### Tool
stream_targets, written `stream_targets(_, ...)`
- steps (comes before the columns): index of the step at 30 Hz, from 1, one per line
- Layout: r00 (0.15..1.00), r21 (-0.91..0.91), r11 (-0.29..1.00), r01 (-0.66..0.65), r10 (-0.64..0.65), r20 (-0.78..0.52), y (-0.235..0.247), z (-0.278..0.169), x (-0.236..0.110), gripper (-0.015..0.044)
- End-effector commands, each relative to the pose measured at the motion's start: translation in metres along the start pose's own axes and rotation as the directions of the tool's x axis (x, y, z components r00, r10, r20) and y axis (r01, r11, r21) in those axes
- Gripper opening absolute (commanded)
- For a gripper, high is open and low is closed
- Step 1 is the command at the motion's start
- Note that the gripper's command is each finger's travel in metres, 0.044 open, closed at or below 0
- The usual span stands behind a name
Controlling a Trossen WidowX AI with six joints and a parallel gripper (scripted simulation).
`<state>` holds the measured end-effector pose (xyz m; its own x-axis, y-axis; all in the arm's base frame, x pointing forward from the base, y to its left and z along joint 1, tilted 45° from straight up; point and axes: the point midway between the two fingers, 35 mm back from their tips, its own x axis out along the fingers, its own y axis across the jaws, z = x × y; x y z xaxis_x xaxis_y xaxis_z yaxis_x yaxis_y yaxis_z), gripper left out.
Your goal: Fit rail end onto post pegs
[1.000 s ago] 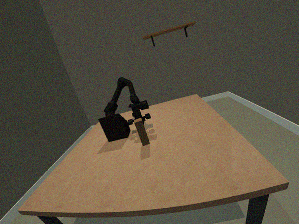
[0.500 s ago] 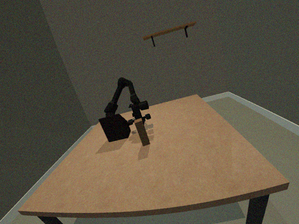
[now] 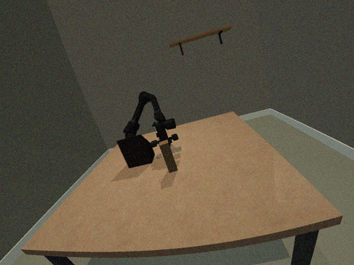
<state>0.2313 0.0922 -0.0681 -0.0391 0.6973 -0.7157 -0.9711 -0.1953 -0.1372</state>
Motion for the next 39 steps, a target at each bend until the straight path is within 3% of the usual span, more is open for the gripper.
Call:
stream_targets(1,1.0,-0.003,1.0,0.009,-0.009,0.004,-0.003,0.0,-0.004,0.0)
stream_targets(39,1.0,-0.003,1.0,0.009,-0.009,0.003,-0.004,0.0,-0.023,0.0)
